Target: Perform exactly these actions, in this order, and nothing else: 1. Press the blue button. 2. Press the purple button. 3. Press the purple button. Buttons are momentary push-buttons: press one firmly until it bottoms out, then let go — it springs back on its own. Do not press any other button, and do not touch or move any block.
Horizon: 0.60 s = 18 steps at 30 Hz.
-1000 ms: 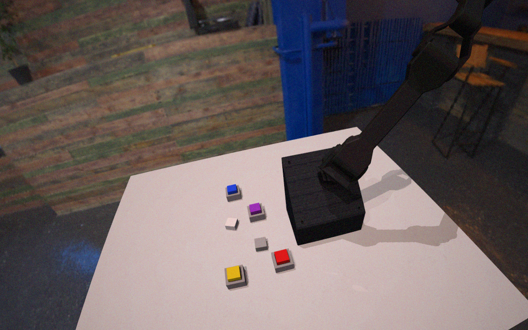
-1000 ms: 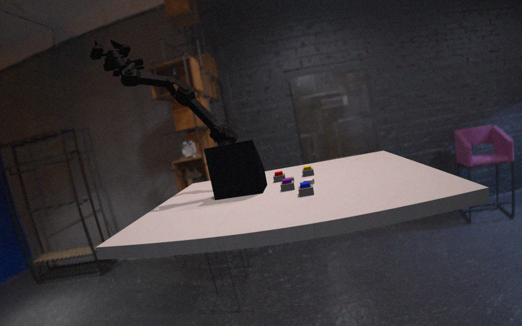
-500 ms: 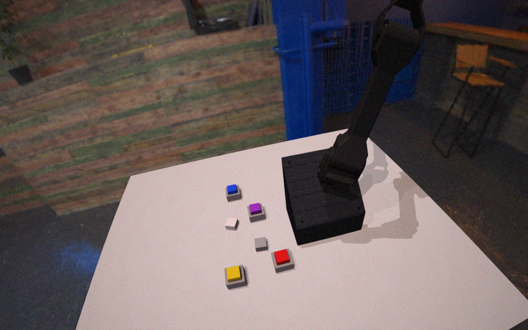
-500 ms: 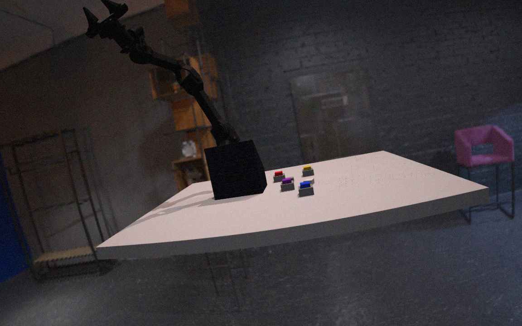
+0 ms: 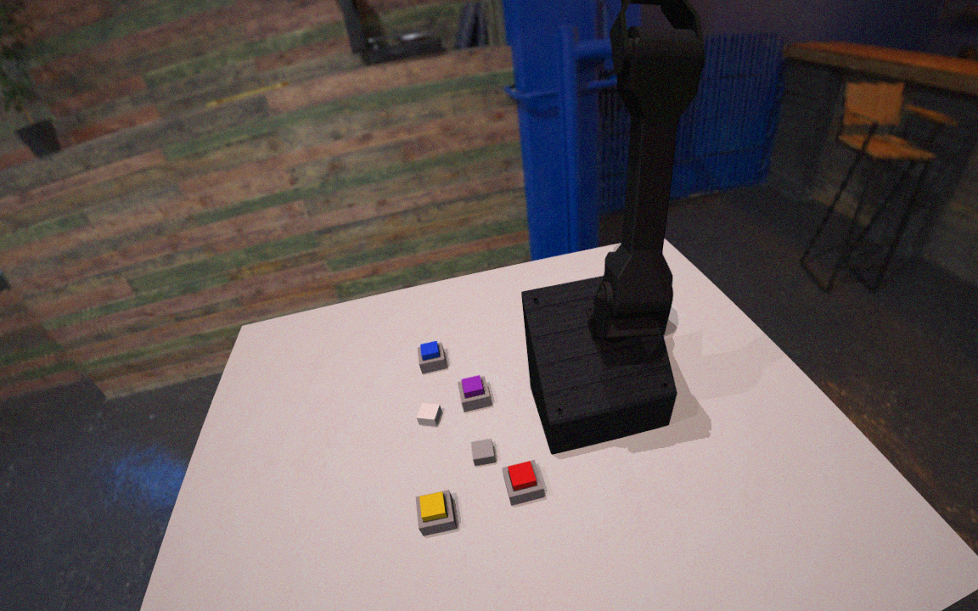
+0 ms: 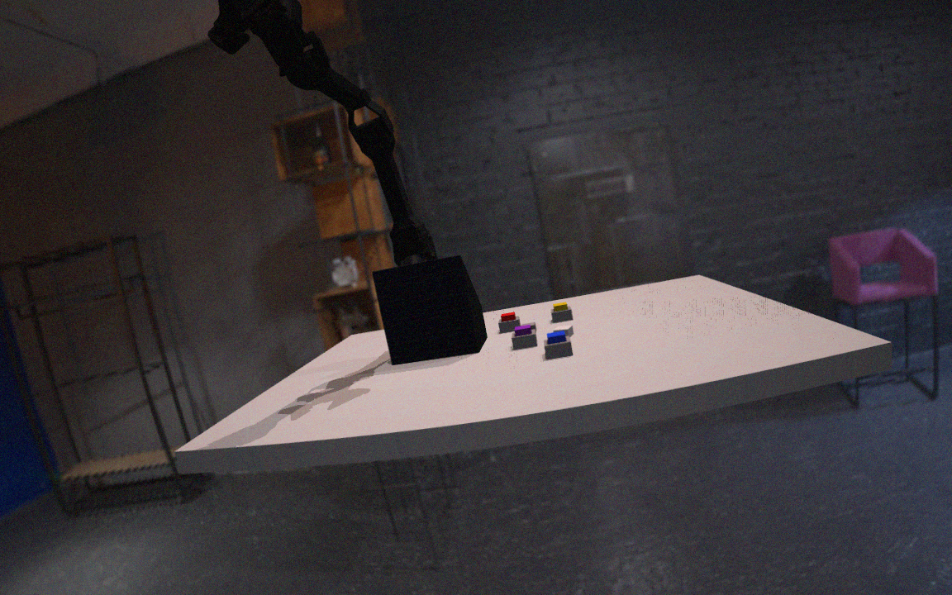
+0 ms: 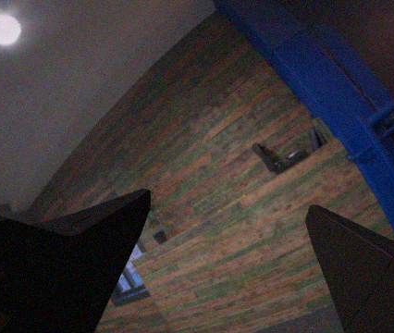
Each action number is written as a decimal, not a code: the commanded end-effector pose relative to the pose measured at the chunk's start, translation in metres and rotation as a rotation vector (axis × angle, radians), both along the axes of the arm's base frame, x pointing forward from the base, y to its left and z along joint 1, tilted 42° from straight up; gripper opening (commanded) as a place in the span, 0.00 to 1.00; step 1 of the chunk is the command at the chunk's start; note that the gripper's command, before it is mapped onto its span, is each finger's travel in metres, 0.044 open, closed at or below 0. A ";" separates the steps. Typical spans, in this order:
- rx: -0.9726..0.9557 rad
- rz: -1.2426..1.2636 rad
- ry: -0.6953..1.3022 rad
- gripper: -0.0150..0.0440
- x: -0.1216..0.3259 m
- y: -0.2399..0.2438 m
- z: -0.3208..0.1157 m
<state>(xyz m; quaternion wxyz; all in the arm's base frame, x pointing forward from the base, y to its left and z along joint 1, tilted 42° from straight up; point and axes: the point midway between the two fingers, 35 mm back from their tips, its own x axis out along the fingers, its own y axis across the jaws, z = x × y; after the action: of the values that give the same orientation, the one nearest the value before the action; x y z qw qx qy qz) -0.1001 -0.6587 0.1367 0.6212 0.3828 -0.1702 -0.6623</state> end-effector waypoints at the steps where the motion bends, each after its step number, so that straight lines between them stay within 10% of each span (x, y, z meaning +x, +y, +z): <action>1: 0.127 0.158 0.085 0.93 0.062 0.009 -0.042; 18: 0.559 1.125 0.510 0.93 0.318 0.188 -0.195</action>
<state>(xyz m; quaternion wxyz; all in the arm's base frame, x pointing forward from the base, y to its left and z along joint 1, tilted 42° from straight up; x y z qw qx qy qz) 0.1893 -0.5130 -0.0365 0.7622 0.3992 0.3225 -0.3944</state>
